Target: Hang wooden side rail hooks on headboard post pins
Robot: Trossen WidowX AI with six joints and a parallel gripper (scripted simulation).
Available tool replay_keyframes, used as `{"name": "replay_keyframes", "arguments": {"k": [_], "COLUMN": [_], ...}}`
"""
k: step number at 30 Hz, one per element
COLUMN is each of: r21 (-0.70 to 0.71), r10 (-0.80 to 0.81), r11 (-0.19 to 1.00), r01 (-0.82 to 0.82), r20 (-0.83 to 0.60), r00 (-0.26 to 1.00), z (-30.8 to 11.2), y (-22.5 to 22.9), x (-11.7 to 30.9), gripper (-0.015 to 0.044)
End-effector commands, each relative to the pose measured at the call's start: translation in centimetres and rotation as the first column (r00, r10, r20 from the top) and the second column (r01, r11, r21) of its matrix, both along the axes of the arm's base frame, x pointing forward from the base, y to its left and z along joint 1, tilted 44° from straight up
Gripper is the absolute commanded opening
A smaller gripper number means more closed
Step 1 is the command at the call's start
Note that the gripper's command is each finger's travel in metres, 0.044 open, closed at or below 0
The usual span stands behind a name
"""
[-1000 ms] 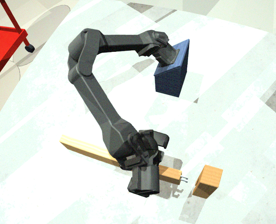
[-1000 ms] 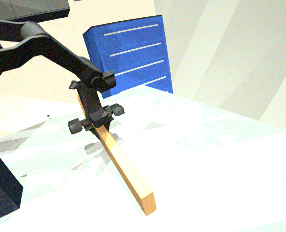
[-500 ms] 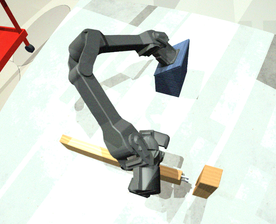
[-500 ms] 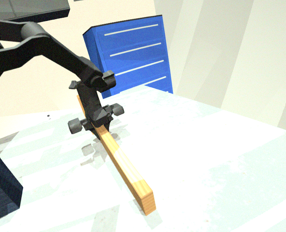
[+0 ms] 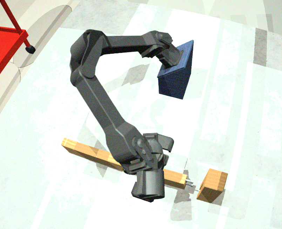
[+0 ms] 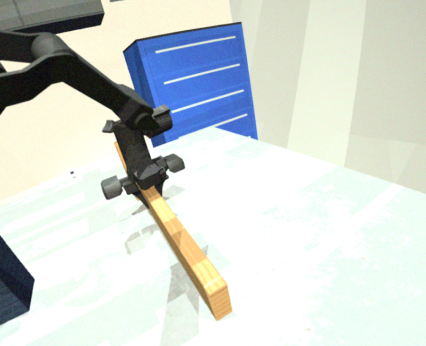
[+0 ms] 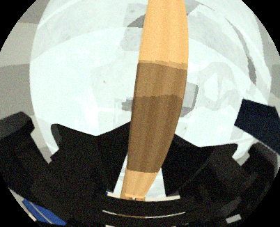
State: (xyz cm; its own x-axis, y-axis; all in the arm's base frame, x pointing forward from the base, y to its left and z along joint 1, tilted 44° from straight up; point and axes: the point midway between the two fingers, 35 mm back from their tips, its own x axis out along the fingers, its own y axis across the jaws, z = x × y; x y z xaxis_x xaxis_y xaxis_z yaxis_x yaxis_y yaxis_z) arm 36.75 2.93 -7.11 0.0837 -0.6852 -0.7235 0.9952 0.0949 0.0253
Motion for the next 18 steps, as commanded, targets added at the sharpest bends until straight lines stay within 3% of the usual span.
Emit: {"name": "replay_keyframes", "arguments": {"k": [1,18], "r21": [0.003,0.003], "r10": [0.005,0.005], "r11": [1.0,1.0], "r01": [-0.005,-0.005], "r20": [0.005,0.005], "r00": [1.0,1.0], "z": [-0.05,-0.11], "y": [0.41,0.61], "x": [-0.02,-0.01], "gripper": [0.0,0.0]}}
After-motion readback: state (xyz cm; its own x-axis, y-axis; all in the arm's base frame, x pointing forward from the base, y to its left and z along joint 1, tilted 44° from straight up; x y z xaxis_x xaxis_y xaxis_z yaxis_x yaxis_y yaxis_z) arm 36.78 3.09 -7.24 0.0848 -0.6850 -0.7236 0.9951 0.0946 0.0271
